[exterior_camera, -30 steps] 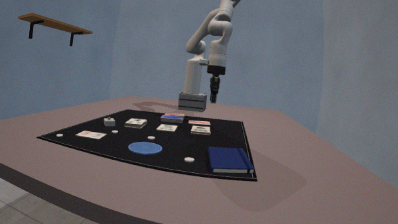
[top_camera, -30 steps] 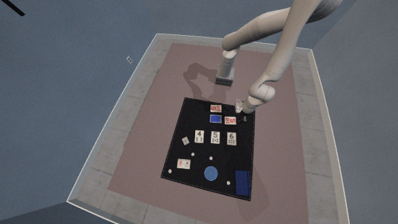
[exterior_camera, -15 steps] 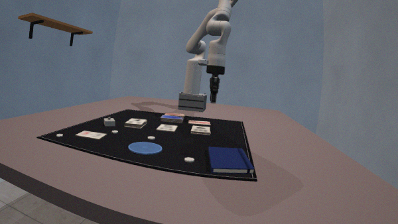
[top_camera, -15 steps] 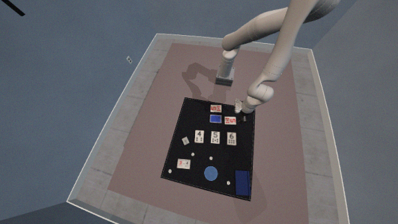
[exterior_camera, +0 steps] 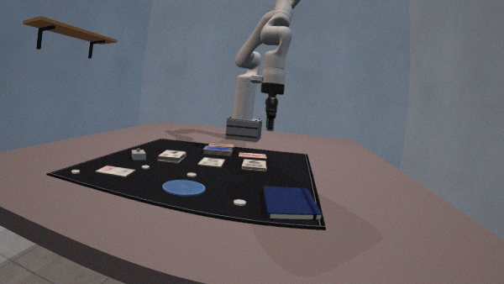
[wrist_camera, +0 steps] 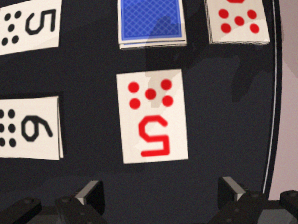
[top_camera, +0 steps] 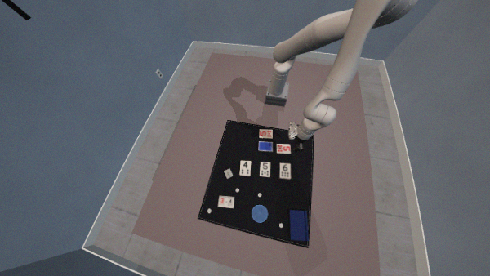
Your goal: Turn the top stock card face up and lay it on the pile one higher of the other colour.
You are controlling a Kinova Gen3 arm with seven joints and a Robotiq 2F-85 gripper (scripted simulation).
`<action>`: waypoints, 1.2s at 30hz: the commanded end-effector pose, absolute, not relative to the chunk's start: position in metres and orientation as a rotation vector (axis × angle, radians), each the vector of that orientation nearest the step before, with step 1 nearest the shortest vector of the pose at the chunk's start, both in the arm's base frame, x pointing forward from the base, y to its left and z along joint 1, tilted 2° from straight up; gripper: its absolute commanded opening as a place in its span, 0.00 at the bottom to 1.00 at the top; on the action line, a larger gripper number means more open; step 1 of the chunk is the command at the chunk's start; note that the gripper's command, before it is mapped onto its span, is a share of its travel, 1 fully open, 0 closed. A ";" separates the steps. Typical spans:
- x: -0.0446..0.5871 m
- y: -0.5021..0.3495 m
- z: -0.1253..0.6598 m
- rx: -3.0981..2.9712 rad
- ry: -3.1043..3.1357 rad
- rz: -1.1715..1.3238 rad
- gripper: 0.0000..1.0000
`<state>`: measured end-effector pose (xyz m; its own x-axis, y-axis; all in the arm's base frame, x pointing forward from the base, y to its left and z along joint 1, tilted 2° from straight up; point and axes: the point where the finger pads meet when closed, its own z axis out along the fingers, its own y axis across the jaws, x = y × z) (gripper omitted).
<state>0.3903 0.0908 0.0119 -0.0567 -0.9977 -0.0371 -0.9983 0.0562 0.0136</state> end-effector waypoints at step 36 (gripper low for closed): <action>0.390 0.088 0.012 -2.121 2.291 0.051 0.85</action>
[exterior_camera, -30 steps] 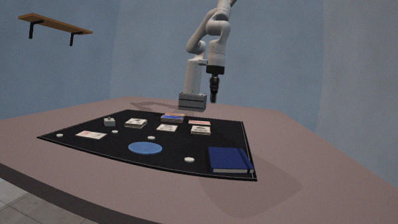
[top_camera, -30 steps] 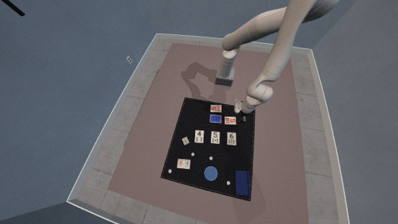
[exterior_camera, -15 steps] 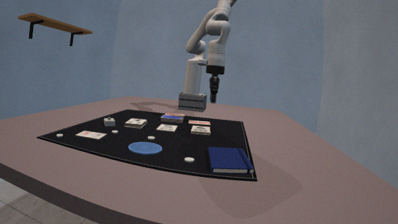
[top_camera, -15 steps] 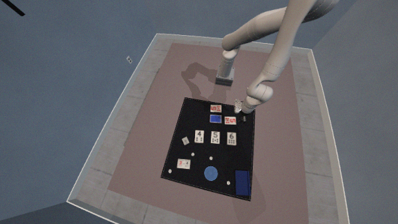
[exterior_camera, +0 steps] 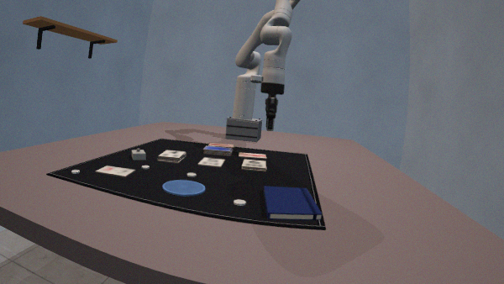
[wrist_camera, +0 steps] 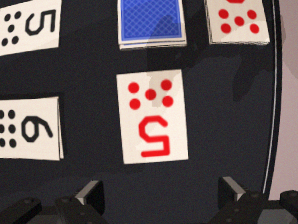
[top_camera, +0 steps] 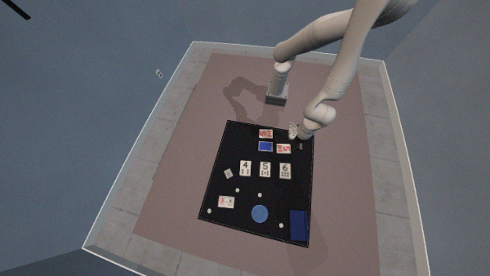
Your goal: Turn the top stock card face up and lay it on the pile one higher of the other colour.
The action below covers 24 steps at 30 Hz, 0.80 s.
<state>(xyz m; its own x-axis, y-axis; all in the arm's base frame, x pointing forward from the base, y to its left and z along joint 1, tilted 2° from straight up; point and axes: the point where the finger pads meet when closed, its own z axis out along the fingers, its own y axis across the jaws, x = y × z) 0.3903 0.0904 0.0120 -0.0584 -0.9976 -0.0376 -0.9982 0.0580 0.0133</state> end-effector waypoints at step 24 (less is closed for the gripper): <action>0.383 0.080 0.006 -1.658 2.683 0.074 0.85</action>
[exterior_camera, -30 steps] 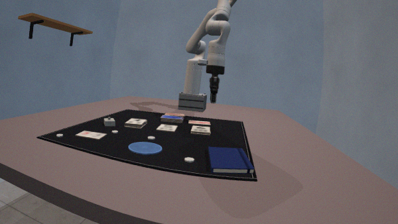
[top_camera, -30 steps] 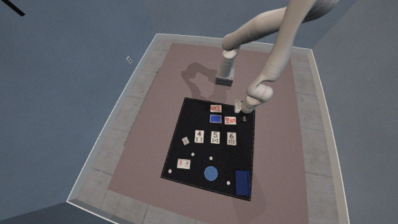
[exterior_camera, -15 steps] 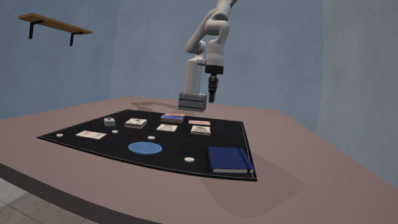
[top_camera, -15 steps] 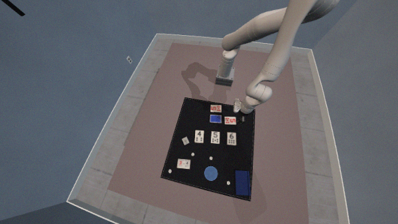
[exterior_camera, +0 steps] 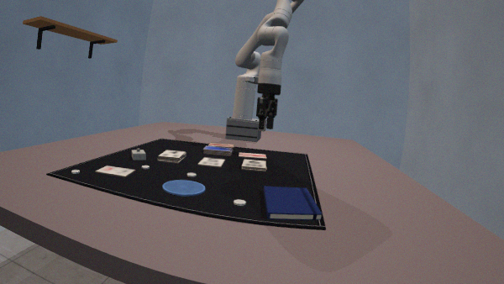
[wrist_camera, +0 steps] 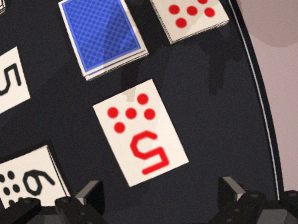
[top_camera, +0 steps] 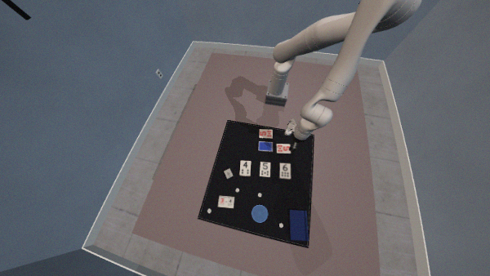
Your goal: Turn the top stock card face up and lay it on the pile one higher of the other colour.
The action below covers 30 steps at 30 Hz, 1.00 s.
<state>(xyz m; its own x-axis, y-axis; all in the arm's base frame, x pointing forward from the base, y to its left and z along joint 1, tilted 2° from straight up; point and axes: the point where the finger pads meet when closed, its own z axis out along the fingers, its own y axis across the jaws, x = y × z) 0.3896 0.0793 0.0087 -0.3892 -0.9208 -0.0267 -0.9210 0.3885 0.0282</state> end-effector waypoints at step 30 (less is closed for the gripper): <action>0.373 0.063 -0.007 -0.168 3.207 0.059 0.85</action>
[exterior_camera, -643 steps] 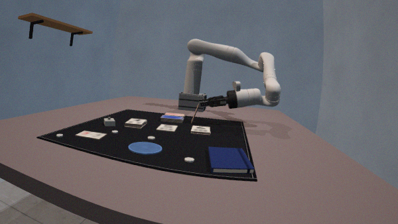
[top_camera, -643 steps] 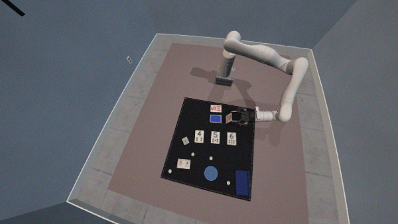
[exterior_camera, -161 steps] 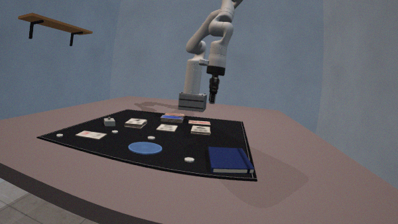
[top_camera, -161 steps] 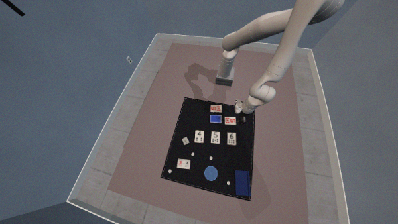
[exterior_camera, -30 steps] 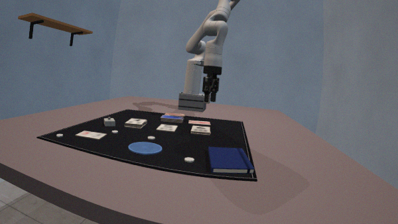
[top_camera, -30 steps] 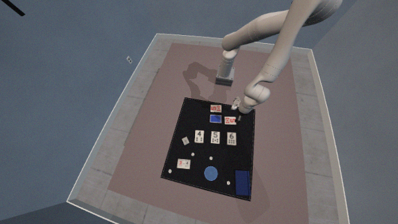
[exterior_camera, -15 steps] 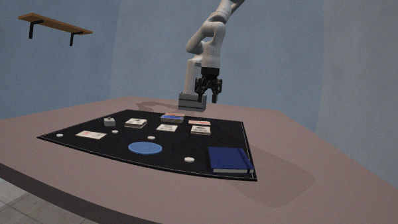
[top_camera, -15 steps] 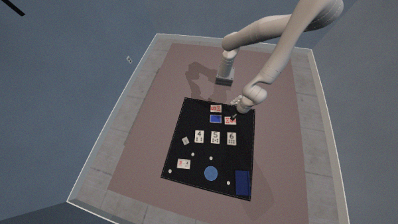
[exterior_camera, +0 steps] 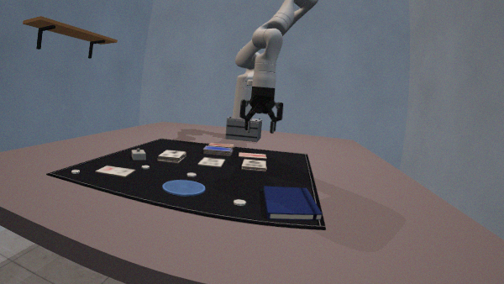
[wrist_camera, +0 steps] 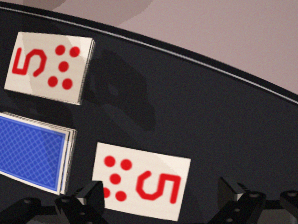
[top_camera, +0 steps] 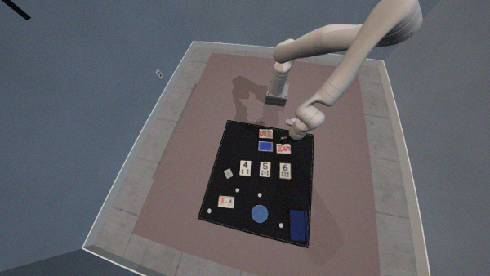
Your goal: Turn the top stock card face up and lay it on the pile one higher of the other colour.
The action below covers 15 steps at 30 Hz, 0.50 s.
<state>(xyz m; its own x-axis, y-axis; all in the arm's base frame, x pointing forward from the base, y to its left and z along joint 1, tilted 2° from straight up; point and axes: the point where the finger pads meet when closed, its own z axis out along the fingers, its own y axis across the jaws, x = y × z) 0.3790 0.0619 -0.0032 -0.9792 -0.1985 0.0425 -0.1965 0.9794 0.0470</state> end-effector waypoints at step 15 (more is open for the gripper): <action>0.375 0.055 -0.010 -0.717 -2.984 -0.031 0.85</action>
